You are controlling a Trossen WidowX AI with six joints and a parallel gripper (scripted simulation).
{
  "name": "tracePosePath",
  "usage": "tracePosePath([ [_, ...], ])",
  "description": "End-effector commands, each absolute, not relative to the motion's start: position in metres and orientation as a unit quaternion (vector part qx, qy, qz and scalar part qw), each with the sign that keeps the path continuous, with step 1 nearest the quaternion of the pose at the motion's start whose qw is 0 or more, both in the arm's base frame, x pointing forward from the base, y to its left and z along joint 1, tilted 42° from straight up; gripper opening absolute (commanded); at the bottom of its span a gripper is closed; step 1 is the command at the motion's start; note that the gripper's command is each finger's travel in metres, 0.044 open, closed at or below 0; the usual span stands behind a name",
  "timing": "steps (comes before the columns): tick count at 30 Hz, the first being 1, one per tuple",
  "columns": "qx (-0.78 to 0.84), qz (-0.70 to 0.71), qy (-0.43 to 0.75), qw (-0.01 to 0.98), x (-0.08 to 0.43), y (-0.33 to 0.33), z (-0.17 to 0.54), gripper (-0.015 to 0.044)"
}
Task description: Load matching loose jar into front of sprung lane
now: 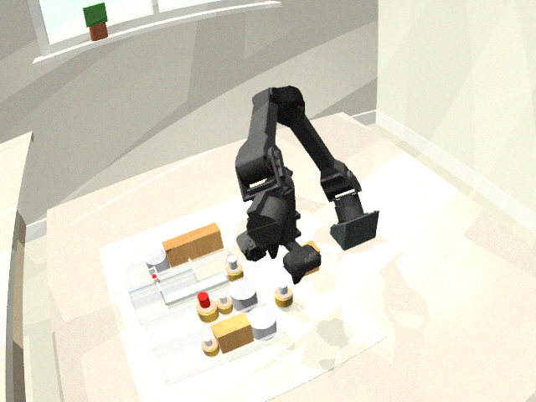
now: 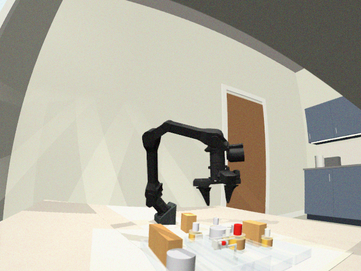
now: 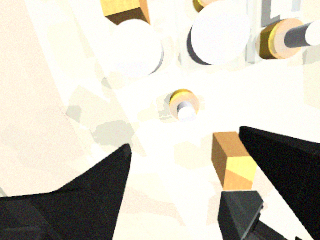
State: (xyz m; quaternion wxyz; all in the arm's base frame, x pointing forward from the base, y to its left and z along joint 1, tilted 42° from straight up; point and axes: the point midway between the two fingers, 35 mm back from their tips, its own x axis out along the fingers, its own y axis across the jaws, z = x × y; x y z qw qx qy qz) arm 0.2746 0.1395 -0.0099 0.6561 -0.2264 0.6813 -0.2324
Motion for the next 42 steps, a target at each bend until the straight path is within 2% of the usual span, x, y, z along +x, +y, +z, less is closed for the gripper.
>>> tracePosePath([
  [1,-0.237,-0.263,0.676,0.646,0.278,0.127,-0.009,0.0440],
  [42,-0.237,-0.264,0.676,0.646,0.273,0.077,-0.071,0.0440],
])
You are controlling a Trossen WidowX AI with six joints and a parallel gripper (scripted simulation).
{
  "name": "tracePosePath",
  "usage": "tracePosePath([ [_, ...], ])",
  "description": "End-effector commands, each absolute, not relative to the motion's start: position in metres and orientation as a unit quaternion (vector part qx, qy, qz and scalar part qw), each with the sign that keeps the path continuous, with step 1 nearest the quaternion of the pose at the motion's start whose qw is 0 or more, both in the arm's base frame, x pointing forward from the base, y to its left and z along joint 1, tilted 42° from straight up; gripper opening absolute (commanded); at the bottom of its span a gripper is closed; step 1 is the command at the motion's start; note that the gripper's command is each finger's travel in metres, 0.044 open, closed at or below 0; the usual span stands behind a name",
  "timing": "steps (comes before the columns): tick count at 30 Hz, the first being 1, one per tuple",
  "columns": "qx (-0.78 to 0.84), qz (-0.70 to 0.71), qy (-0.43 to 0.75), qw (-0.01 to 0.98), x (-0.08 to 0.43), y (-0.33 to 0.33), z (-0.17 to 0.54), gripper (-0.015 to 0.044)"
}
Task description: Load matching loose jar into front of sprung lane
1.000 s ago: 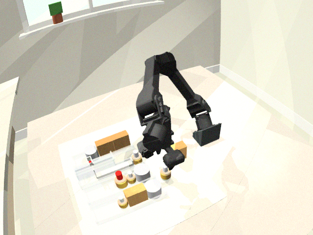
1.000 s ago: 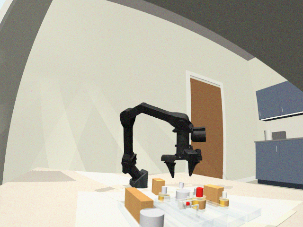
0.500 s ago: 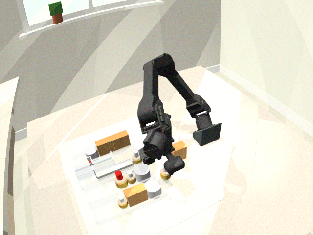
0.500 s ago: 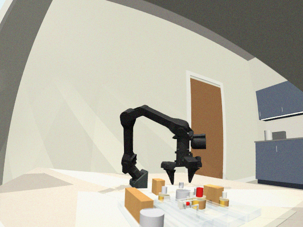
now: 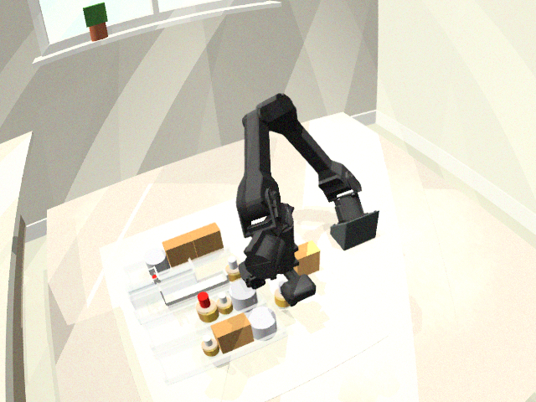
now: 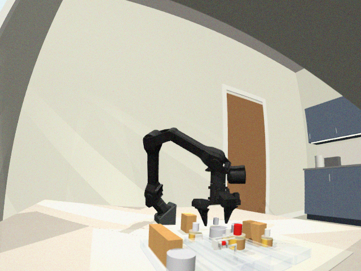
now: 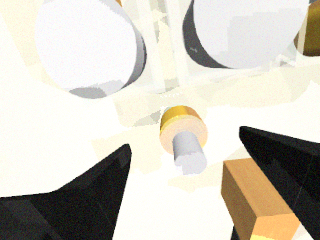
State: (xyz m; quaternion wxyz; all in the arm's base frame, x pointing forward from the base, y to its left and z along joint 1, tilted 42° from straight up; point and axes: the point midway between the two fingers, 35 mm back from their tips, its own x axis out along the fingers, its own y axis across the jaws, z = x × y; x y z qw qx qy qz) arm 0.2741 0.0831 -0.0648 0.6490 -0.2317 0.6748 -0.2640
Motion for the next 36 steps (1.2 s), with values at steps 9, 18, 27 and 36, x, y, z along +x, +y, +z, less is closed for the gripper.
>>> tracePosePath([
  [9,-0.237,-0.264,0.676,0.646,0.272,0.071,-0.077,0.0387],
  [18,-0.237,-0.264,0.676,0.646,0.272,0.071,-0.077,0.0171],
  [27,-0.236,-0.264,0.675,0.648,0.271,0.073,-0.077,0.0052],
  [36,-0.226,-0.262,0.669,0.658,0.269,0.096,-0.071,0.0000],
])
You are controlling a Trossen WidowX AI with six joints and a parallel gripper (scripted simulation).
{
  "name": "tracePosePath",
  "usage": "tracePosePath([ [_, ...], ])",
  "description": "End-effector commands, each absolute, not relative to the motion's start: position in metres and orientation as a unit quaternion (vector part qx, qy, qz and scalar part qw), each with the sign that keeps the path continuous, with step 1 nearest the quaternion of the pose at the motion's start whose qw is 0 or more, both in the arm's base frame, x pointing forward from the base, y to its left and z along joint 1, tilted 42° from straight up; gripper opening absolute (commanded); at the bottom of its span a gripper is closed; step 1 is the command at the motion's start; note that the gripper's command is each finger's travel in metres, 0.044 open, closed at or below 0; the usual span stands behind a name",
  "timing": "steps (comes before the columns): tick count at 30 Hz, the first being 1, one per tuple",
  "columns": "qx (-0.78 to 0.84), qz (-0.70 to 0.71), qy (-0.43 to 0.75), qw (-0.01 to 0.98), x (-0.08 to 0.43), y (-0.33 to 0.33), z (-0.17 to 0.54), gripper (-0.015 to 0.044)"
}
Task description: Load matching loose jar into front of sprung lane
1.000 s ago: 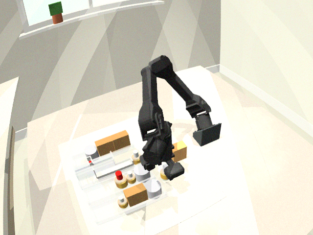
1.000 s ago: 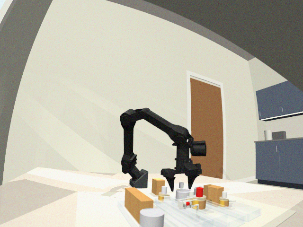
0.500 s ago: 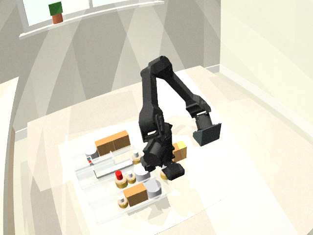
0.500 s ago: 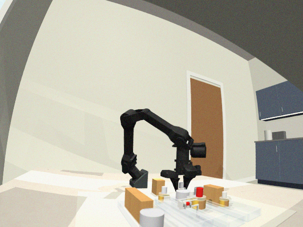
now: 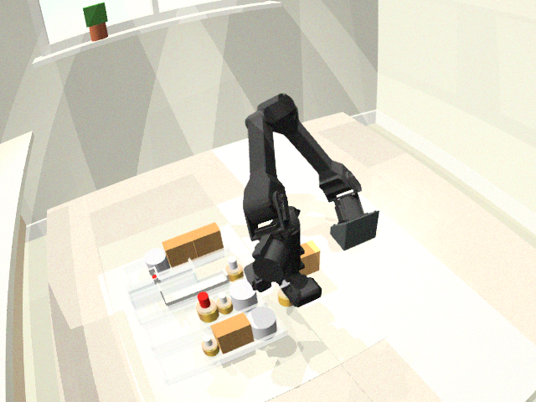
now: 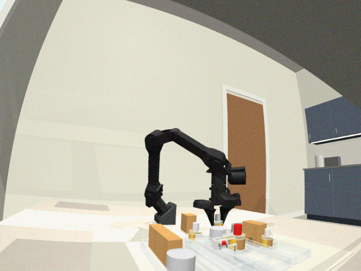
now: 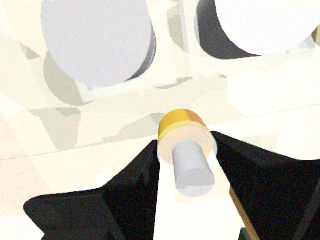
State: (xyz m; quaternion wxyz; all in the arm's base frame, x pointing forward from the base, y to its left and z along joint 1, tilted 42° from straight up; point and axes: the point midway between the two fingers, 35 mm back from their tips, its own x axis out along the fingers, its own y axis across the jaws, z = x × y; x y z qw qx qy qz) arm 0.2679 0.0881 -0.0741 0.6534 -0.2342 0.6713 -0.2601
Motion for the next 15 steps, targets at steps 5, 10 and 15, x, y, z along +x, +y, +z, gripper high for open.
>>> tracePosePath([
  [5,-0.220,-0.270,0.664,0.662,0.271,0.103,-0.062,0.0000],
  [10,-0.224,-0.268,0.667,0.658,0.278,0.116,-0.046,0.0000],
  [15,-0.229,-0.266,0.671,0.654,0.283,0.128,-0.028,0.0000],
])
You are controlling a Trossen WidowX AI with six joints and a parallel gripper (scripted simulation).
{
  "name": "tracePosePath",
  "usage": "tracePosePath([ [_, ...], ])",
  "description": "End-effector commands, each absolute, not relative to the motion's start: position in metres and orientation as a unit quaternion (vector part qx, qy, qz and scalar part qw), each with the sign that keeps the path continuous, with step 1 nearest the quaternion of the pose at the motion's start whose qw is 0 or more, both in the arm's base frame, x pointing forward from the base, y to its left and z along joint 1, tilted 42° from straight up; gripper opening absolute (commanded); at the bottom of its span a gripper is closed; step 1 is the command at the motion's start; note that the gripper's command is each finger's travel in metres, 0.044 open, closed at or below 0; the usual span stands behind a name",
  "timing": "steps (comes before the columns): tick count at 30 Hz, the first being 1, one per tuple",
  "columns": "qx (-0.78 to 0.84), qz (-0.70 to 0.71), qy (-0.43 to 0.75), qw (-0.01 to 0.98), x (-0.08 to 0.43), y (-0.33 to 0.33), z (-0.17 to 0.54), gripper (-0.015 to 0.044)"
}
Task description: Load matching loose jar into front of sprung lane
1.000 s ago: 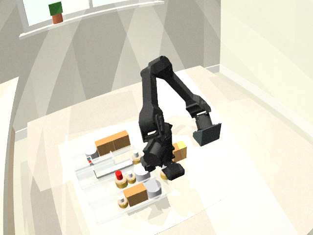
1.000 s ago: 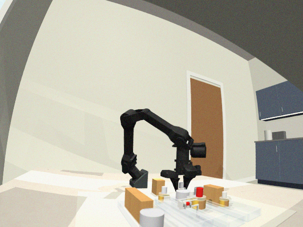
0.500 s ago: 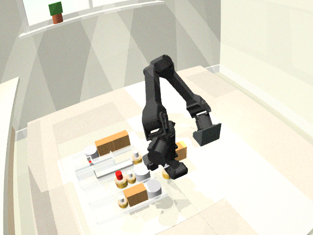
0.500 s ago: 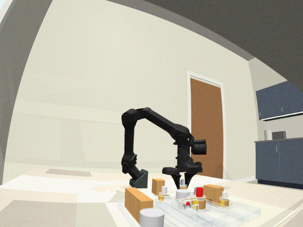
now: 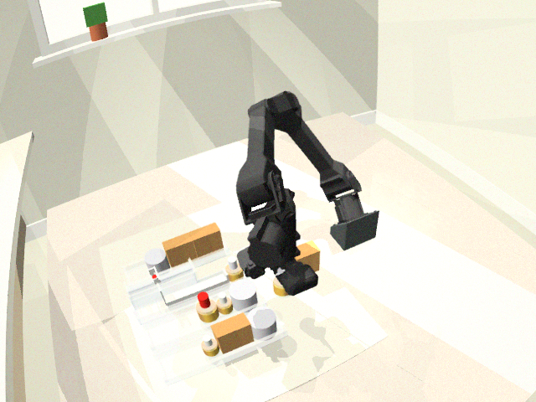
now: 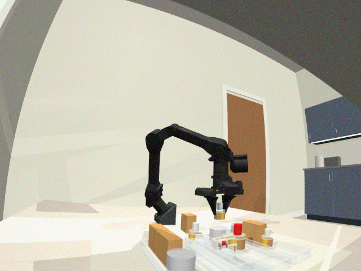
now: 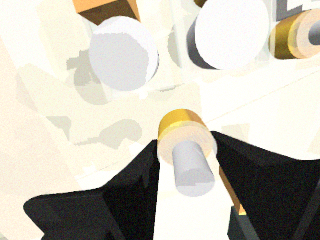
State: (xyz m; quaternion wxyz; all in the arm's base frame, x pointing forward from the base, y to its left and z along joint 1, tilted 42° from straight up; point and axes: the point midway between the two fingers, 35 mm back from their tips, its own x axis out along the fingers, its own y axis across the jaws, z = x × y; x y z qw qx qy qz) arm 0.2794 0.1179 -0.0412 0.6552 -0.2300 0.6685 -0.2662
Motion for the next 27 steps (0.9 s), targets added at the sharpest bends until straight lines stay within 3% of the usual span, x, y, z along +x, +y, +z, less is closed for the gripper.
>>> tracePosePath([
  [1,-0.230,-0.265,0.671,0.653,0.284,0.130,-0.024,0.0000],
  [12,-0.236,-0.262,0.676,0.646,0.289,0.143,0.001,0.0000],
  [27,-0.239,-0.258,0.677,0.646,0.298,0.049,0.034,0.0000],
])
